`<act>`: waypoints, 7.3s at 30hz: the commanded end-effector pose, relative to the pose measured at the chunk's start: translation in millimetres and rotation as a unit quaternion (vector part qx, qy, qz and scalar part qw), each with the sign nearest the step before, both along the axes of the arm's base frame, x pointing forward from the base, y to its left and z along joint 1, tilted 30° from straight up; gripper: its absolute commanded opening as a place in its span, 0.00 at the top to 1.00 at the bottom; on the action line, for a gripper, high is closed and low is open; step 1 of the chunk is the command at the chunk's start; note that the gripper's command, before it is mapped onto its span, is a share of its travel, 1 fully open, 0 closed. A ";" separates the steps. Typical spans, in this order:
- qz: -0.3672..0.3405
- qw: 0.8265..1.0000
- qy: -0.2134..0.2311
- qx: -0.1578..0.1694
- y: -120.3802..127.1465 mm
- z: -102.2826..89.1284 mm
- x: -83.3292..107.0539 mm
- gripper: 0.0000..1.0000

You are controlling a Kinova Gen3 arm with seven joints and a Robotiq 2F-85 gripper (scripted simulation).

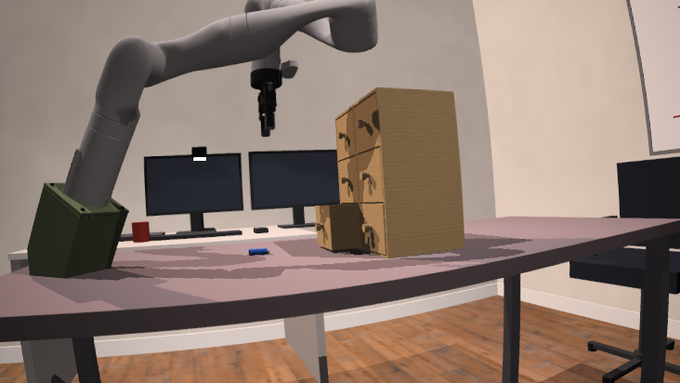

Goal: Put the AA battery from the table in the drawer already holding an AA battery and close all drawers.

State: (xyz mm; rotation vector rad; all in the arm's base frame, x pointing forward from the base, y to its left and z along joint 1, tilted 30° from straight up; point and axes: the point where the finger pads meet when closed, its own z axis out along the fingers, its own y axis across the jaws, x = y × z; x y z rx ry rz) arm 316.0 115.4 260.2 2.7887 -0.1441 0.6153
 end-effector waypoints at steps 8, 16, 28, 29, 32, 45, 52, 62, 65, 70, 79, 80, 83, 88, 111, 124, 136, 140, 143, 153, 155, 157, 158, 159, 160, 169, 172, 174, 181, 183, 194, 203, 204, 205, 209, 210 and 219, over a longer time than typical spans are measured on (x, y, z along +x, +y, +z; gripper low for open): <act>0.002 1.000 -0.001 -0.001 3.0 -23.9 -11.9 0.00; 0.002 1.000 -0.001 -0.001 7.0 -59.8 -29.4 0.00; 0.002 1.000 -0.001 -0.001 8.7 -74.8 -36.7 0.00; 0.002 1.000 -0.001 -0.001 8.7 -74.8 -36.7 0.00; 0.002 1.000 -0.001 -0.002 7.8 -75.1 -36.4 0.00; -0.015 0.999 -0.024 -0.046 -20.9 -85.0 -22.8 0.00; -0.023 0.992 -0.075 -0.096 -51.3 -94.4 1.4 0.00; -0.005 0.979 -0.164 -0.124 -64.3 -103.6 38.6 0.00; 0.008 0.973 -0.198 -0.119 -60.3 -107.6 51.1 0.00; 0.032 0.964 -0.244 -0.097 -46.9 -115.1 66.2 0.00; 0.055 0.956 -0.280 -0.061 -28.2 -124.1 75.4 0.00; 0.057 0.956 -0.283 -0.058 -26.3 -124.9 75.9 0.00; 0.062 0.954 -0.288 -0.050 -22.4 -126.7 76.9 0.00; 0.063 0.954 -0.291 -0.046 -20.6 -127.6 77.3 0.00; 0.063 0.954 -0.291 -0.046 -20.5 -127.6 77.3 1.00; 0.065 0.953 -0.290 -0.054 -25.1 -136.1 88.3 1.00; 0.078 0.953 -0.288 -0.047 -36.7 -157.9 116.5 1.00; 0.078 0.953 -0.288 -0.047 -38.9 -161.9 121.7 1.00; 0.078 0.953 -0.288 -0.047 -41.5 -166.9 128.1 1.00; 0.078 0.953 -0.288 -0.047 -44.2 -171.8 134.5 1.00; 0.078 0.953 -0.288 -0.047 -44.2 -171.8 134.5 1.00; 0.078 0.953 -0.288 -0.047 -44.2 -171.8 134.5 1.00; 0.078 0.953 -0.288 -0.047 -44.2 -171.8 134.5 1.00; 0.078 0.953 -0.288 -0.047 -44.2 -171.8 134.5 1.00; 0.078 0.953 -0.288 -0.047 -44.2 -171.8 134.5 1.00; 0.078 0.953 -0.288 -0.047 -44.2 -171.8 134.5 1.00; 0.078 0.953 -0.288 -0.047 -44.2 -171.8 134.5 1.00; 0.078 0.953 -0.288 -0.047 -44.2 -171.8 134.5 1.00; 0.078 0.953 -0.288 -0.047 -43.9 -171.3 134.6 1.00; 0.078 0.953 -0.288 -0.047 -43.8 -171.2 134.6 1.00; 0.078 0.953 -0.288 -0.047 -43.8 -171.2 134.6 1.00; 0.078 0.953 -0.288 -0.047 -43.8 -171.2 134.6 1.00; 0.078 0.953 -0.288 -0.047 -43.8 -171.2 134.6 1.00; 0.078 0.953 -0.288 -0.047 -43.8 -171.2 134.6 1.00; 0.078 0.953 -0.288 -0.047 -43.8 -171.2 134.6 1.00; 0.078 0.953 -0.288 -0.047 -43.8 -171.2 134.6 1.00; 0.078 0.953 -0.288 -0.047 -43.8 -170.7 135.6 1.00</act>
